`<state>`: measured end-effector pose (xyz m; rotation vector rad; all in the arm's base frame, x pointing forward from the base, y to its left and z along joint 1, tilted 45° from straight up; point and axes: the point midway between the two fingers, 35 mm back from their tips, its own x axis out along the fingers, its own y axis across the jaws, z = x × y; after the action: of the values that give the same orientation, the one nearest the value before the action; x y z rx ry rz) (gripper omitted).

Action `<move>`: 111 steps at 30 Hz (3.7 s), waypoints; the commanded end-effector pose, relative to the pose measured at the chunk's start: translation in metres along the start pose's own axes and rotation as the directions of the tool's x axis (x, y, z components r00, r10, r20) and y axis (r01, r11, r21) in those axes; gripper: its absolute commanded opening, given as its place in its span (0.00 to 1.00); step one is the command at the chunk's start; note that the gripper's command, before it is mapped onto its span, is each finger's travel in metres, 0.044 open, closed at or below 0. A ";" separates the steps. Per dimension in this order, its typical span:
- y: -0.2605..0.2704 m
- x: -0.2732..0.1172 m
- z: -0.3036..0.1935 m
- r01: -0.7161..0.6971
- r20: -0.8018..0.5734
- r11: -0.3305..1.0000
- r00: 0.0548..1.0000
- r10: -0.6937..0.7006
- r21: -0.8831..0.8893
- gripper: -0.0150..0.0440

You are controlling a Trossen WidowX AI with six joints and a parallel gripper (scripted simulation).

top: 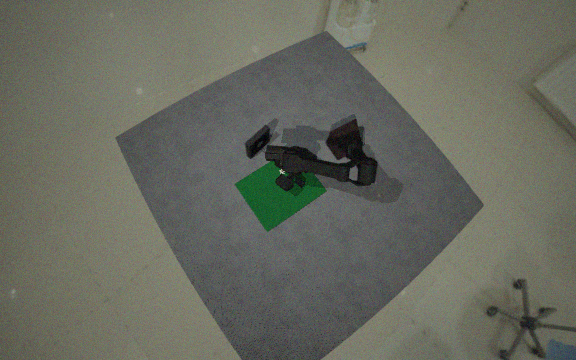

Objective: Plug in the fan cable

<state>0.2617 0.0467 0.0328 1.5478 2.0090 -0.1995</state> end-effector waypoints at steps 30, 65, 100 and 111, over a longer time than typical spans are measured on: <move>0.000 0.004 0.000 0.002 -0.002 1.000 1.000 -0.002 0.000 0.47; 0.000 -0.072 -0.018 0.002 -0.002 1.000 1.000 -0.002 0.007 0.25; 0.040 -0.069 -0.024 0.197 0.265 0.706 0.964 -0.014 -0.680 0.25; 0.033 -0.055 -0.018 0.316 0.391 0.683 0.919 -0.048 -0.658 0.25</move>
<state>0.2960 0.0170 0.0886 0.7754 1.6584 0.2435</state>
